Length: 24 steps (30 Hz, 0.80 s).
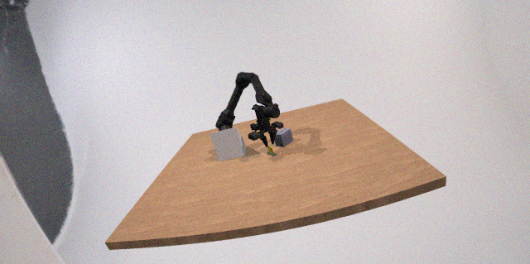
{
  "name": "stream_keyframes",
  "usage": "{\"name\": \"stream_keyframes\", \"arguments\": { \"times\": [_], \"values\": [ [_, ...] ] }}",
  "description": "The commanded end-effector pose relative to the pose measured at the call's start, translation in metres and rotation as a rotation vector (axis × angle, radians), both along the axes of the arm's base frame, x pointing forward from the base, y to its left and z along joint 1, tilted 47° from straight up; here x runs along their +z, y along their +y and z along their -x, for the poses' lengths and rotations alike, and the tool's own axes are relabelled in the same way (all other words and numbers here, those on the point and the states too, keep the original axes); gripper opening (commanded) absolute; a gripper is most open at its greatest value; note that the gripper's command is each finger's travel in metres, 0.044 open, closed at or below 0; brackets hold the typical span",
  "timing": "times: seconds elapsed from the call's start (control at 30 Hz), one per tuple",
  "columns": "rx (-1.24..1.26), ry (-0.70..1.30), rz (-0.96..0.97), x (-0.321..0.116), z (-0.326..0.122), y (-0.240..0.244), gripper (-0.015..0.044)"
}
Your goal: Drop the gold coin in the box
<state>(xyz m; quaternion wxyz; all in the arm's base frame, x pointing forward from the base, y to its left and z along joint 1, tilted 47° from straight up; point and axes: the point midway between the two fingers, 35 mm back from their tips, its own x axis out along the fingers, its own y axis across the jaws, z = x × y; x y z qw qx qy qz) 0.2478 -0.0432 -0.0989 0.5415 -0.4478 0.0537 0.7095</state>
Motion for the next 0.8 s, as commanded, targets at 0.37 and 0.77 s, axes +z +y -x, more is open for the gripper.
{"name": "stream_keyframes", "arguments": {
  "times": [0.37, 0.77],
  "values": [
    [-0.003, 0.009, -0.010, -0.017, 0.002, 0.020, 0.0161],
    [-0.003, 0.009, -0.012, -0.026, 0.003, 0.031, 0.0134]
  ]
}}
